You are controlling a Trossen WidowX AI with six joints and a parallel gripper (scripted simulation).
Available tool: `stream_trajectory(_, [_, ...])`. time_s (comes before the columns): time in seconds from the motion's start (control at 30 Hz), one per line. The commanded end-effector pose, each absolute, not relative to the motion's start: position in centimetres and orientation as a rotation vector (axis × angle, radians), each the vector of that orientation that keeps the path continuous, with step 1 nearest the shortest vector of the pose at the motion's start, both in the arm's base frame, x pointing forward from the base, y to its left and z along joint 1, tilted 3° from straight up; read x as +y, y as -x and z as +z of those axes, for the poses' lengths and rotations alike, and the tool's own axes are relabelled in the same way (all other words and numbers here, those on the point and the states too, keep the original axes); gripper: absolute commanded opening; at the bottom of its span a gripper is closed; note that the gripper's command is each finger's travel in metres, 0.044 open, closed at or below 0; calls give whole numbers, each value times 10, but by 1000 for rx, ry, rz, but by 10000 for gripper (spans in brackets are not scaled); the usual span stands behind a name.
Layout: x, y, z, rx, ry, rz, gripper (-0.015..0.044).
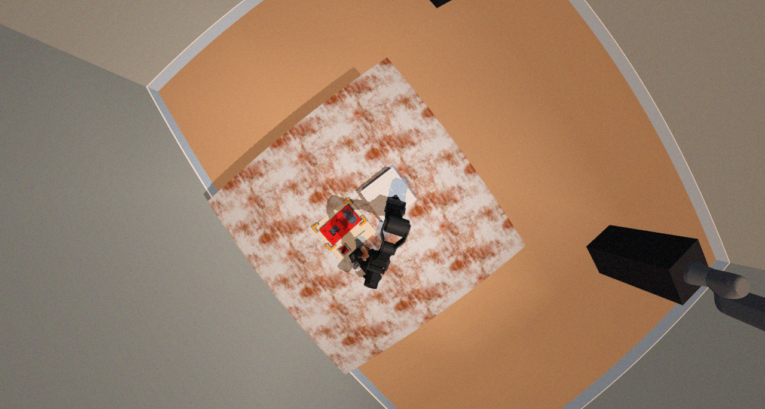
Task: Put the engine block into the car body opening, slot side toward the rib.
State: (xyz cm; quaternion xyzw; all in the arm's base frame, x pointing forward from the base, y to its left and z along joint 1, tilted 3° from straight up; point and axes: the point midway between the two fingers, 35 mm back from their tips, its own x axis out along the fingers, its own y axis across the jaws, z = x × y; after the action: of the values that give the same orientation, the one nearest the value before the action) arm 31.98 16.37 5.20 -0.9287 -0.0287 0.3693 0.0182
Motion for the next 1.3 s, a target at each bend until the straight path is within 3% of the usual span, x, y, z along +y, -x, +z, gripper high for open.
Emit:
stream_trajectory(0.0, [164,-320,52,-92,2885,1149,440])
stream_trajectory(0.8, [165,-343,68,-98,2345,2088,440])
stream_trajectory(1.27, [161,-341,61,-96,2303,2126,440])
